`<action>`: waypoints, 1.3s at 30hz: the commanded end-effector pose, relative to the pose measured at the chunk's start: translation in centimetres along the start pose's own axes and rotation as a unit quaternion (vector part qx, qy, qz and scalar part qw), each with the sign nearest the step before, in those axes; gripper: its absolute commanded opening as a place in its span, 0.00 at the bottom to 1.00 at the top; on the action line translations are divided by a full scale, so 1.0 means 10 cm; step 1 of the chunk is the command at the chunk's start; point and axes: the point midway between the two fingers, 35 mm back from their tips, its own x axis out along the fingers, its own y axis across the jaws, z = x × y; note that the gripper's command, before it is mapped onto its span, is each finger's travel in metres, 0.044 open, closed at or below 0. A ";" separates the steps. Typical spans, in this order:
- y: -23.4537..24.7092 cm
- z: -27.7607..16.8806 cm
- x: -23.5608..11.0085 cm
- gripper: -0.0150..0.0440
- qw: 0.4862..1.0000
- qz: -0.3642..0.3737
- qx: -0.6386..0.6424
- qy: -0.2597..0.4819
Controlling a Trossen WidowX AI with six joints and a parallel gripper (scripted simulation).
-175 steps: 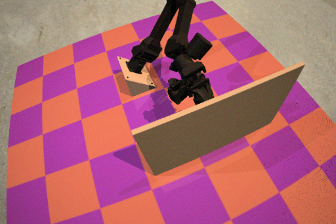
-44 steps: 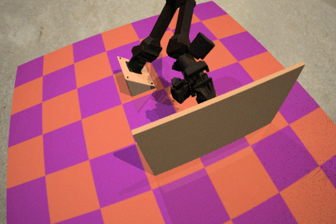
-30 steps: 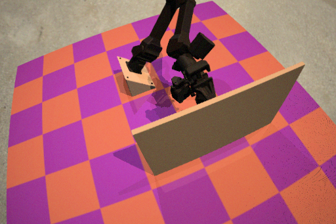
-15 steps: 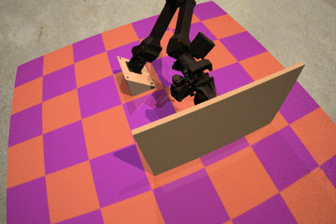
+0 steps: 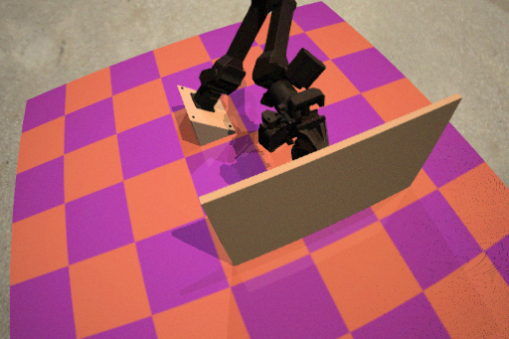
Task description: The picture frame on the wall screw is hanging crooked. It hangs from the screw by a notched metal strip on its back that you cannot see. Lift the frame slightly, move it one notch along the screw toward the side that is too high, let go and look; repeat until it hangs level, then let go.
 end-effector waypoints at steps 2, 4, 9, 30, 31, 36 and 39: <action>0.00 0.00 0.00 0.25 1.000 -0.002 -0.018 0.001; 0.00 0.00 0.00 0.25 1.000 -0.002 -0.023 0.001; 0.00 0.00 0.00 0.25 0.999 -0.002 -0.036 0.001; 0.04 -0.07 -0.37 0.69 1.000 -0.001 0.019 -0.001; 0.04 -0.07 -0.45 0.69 1.000 -0.001 0.030 -0.001; -0.01 -0.05 -0.83 0.69 0.997 -0.001 0.083 -0.001; -0.06 -0.01 -0.99 0.69 0.994 -0.002 0.107 -0.001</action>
